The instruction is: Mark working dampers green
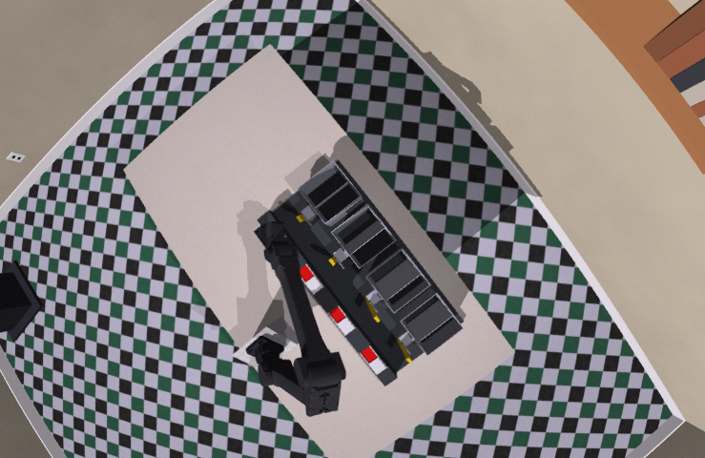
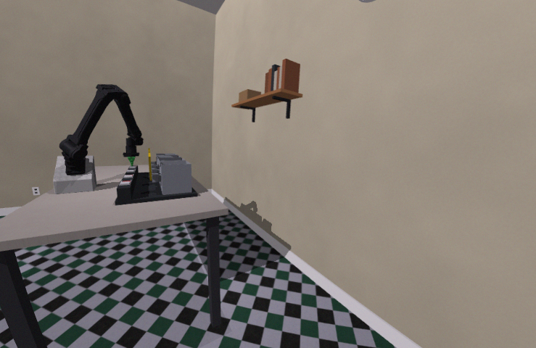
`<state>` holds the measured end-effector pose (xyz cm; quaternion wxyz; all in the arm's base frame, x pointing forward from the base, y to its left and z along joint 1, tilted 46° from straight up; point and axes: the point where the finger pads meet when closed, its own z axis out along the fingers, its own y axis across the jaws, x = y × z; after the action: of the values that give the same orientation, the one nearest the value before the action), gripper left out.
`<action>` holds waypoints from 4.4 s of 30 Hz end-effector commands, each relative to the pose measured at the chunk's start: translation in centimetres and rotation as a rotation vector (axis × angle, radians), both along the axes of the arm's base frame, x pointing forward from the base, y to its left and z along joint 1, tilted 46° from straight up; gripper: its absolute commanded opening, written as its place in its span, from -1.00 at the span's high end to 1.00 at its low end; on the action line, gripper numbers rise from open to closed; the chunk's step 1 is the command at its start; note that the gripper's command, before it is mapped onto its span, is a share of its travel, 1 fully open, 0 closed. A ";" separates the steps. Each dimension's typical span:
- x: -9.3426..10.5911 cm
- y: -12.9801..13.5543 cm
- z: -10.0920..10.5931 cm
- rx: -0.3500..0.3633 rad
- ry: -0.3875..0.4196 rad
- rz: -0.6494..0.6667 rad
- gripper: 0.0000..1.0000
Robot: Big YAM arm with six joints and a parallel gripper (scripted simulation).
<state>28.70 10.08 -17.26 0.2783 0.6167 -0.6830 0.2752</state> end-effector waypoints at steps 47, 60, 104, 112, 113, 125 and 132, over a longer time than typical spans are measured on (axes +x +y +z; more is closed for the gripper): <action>0.8 0.3 -0.2 0.011 -0.011 0.003 1.00; 0.8 0.3 -0.2 0.011 -0.011 0.003 1.00; 1.3 0.6 -0.3 0.015 -0.016 0.004 1.00; 1.3 0.6 -0.3 0.015 -0.016 0.004 1.00; 1.3 0.6 -0.3 0.015 -0.016 0.004 1.00; 1.3 0.6 -0.3 0.015 -0.016 0.004 1.00; 1.3 0.6 -0.3 0.015 -0.016 0.004 1.00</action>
<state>28.71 10.05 -17.25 0.2785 0.6167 -0.6830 0.2753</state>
